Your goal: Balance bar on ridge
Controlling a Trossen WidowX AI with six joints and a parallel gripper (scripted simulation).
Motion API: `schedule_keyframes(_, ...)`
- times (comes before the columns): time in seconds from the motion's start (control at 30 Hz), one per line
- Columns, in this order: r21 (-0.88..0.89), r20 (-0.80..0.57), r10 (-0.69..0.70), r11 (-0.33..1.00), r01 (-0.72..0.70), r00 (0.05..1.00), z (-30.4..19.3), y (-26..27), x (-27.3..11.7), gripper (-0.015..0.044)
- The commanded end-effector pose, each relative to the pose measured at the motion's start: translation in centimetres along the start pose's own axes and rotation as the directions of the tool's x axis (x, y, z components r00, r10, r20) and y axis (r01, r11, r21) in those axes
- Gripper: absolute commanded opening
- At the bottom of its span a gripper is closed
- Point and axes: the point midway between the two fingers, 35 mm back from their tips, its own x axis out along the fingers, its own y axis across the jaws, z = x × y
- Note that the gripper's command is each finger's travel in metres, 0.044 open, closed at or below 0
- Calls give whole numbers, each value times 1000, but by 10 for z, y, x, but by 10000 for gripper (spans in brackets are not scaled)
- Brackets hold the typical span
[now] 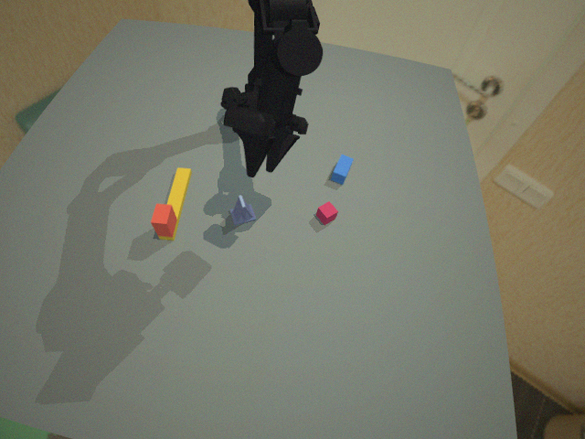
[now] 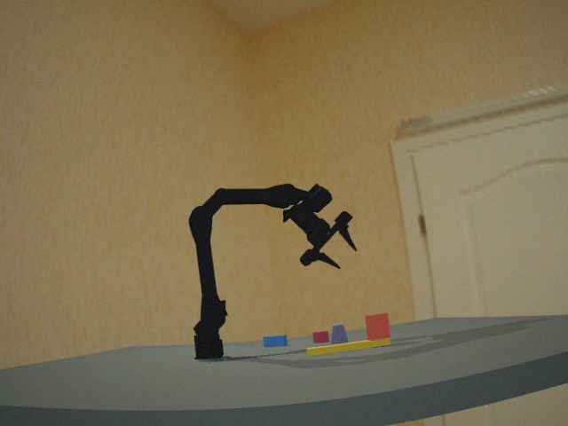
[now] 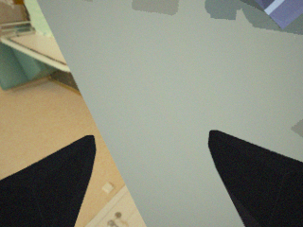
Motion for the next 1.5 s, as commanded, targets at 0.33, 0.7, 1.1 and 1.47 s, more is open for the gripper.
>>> schedule_keyframes(0.33,296,135,-184,945,137,974,63,9,34,315)
schedule_keyframes(0.7,544,195,-338,818,185,921,118,10,52,315)
schedule_keyframes(1.1,775,202,-497,608,173,844,176,4,62,315)
schedule_keyframes(1.47,910,166,-607,398,116,777,220,-4,64,315)
